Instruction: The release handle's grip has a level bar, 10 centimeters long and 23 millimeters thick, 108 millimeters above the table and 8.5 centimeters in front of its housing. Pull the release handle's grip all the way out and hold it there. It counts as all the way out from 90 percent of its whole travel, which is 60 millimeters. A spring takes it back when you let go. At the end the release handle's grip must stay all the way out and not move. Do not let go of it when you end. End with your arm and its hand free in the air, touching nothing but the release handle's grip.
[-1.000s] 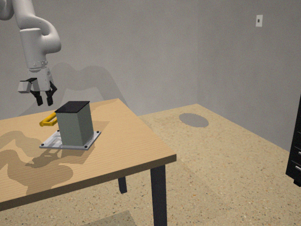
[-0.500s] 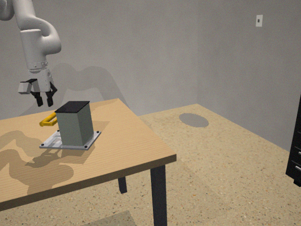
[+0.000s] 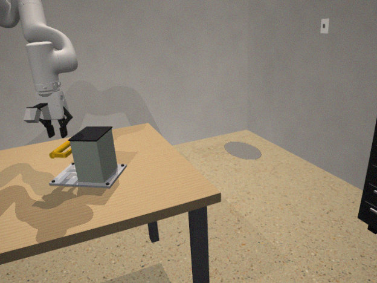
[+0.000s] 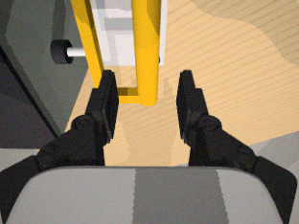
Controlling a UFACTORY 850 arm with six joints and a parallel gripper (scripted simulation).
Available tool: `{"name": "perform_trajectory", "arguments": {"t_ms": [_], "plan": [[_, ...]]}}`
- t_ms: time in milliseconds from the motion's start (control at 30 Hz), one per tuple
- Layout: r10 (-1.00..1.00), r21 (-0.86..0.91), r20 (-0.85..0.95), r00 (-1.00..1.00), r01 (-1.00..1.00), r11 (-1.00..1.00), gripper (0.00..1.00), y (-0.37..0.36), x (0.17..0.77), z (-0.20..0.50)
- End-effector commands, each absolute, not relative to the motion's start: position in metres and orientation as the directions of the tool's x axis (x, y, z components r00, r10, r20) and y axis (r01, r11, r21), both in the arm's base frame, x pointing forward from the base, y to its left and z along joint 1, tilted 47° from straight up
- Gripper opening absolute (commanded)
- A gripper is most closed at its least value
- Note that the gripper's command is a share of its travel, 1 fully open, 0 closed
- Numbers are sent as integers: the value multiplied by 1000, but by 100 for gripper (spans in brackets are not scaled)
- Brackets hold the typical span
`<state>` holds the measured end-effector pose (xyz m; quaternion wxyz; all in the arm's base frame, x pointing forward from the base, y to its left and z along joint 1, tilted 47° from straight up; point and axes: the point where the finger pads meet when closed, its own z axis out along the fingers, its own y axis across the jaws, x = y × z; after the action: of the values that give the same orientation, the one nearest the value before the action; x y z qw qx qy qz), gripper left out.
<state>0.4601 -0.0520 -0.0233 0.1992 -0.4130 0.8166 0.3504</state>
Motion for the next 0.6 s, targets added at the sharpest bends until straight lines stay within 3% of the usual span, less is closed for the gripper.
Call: {"name": "perform_trajectory", "arguments": {"t_ms": [0, 567], "plan": [[-535, 406, -615, -579, -815, 414, 50, -49, 461, -26], [-535, 406, -615, -579, -815, 414, 50, -35, 462, -39]]}}
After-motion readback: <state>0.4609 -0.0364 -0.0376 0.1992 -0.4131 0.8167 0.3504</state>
